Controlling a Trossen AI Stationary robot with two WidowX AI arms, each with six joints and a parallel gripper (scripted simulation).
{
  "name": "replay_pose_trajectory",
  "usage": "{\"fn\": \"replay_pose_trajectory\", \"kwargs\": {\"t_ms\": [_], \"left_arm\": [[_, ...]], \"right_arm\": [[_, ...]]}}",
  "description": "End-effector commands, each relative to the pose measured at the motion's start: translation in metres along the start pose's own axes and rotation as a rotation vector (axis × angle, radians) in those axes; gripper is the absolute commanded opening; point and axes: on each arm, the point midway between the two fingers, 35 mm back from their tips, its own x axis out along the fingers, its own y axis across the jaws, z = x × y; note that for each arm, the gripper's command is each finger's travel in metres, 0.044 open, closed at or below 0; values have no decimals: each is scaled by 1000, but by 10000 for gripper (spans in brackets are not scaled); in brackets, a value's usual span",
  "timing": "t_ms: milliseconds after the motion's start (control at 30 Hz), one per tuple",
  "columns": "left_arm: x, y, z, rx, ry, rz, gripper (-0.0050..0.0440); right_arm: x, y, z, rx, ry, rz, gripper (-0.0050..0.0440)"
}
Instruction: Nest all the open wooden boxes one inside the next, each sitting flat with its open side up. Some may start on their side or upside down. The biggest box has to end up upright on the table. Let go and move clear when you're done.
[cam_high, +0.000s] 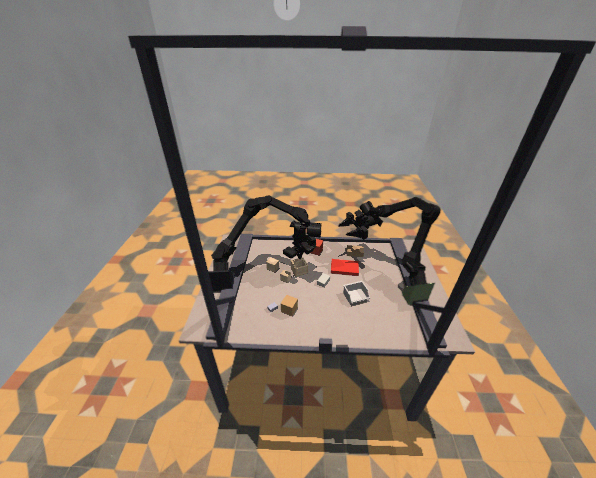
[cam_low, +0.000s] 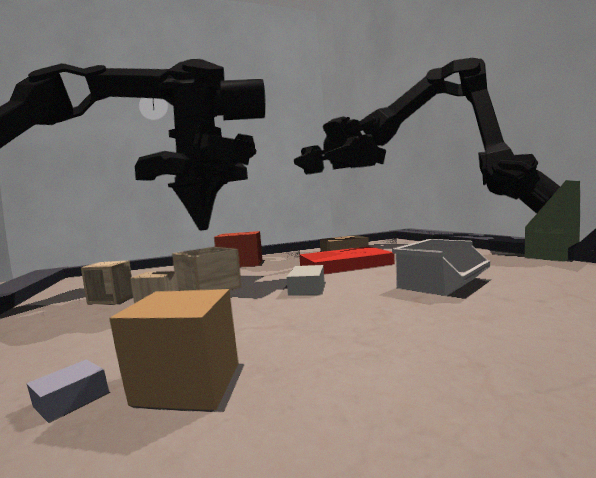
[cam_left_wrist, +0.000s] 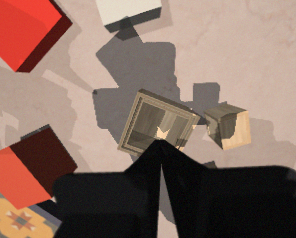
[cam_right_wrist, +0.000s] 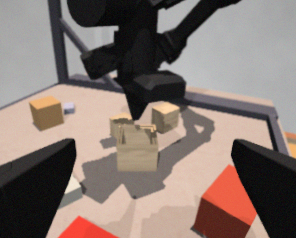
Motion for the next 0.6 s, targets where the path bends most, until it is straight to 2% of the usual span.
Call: {"fn": "replay_pose_trajectory", "kwargs": {"t_ms": [0,400,467,500,567], "left_arm": [[-13,5,0,-199,-4,4,-50],[-24,5,-1,-634,-5,4,-50],[-24,5,-1,-634,-5,4,-50],[-25,5,-1,-729,-5,4,-50],[-28,4,-1,-793,-5,4,-50]], "right_arm": [[-4,-4,7,-29,-6,-17,400],[-4,-4,7,-29,-6,-17,400],[-4,-4,7,-29,-6,-17,400],[-4,-4,7,-29,-6,-17,400],[-4,-4,7,-29,-6,-17,400]]}}
